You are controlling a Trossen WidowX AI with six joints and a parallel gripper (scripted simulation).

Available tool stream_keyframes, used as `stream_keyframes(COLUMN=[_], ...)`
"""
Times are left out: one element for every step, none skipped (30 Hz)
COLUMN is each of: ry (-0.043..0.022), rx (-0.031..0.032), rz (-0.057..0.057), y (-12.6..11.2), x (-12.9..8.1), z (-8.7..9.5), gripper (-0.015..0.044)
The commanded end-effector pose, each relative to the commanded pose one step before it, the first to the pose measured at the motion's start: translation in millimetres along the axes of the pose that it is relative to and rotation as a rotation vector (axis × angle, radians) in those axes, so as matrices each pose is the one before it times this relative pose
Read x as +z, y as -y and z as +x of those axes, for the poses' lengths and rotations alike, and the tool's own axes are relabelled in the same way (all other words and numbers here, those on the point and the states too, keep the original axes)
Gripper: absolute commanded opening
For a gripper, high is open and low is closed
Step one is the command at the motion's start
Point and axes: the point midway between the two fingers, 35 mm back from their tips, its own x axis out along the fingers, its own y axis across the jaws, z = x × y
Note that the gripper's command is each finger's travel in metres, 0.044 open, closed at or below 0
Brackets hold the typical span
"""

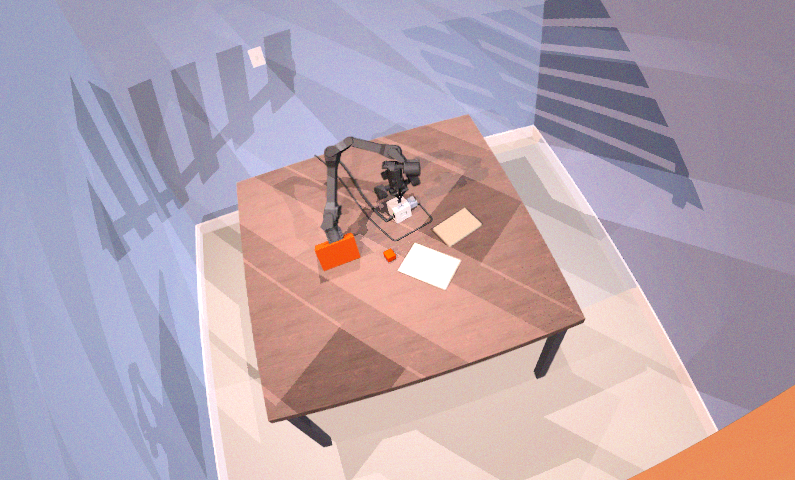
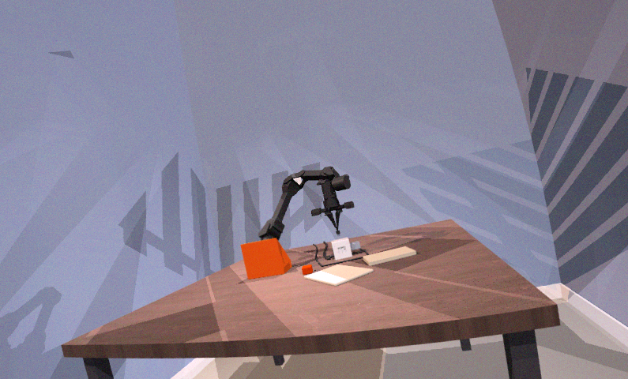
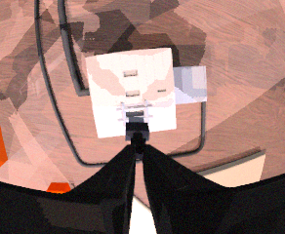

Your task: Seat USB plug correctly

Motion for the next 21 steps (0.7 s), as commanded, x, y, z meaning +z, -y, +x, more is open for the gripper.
stream_keyframes(ry=[-0.00110, 0.00003, 0.00002, 0.00001, 0.00001, 0.00001, 0.00000, 0.00000, 0.00000, 0.00000, 0.00000, 0.00000, 0.00000, 0.00000, 0.00000, 0.00000, 0.00000, 0.00000, 0.00000, 0.00000, 0.00000], rx=[-0.00037, -0.00001, -0.00001, -0.00001, -0.00001, -0.00001, 0.00000, 0.00000, 0.00000, 0.00000, 0.00000, 0.00000, 0.00000, 0.00000, 0.00000, 0.00000, 0.00000, 0.00000, 0.00000, 0.00000, 0.00000], rz=[0.1133, 0.0268, 0.0264, 0.0261, 0.0259, 0.0259, 0.0259, 0.0260, 0.0261, 0.0261, 0.0262, 0.0262, 0.0262, 0.0262, 0.0262, 0.0262, 0.0262, 0.0262, 0.0262, 0.0262, 0.0262], y=[0.03, 0.00, 0.00, 0.00, 0.00, 0.00, 0.00, 0.00, 0.00, 0.00, 0.00, 0.00, 0.00, 0.00, 0.00, 0.00, 0.00, 0.00, 0.00, 0.00, 0.00], x=[-0.28, 0.00, 0.00, 0.00, 0.00, 0.00, 0.00, 0.00, 0.00, 0.00, 0.00, 0.00, 0.00, 0.00, 0.00, 0.00, 0.00, 0.00, 0.00, 0.00, 0.00], z=[0.39, 0.02, 0.01, 0.01, 0.01, 0.00, 0.00, 0.00, 0.00, 0.00, 0.00, 0.00, 0.00, 0.00, 0.00, 0.00, 0.00, 0.00, 0.00, 0.00, 0.00], gripper=[0.0000, 0.0000, 0.0000, 0.0000, 0.0000, 0.0000, 0.0000, 0.0000, 0.0000, 0.0000, 0.0000, 0.0000, 0.0000, 0.0000, 0.0000, 0.0000, 0.0000, 0.0000, 0.0000, 0.0000, 0.0000])
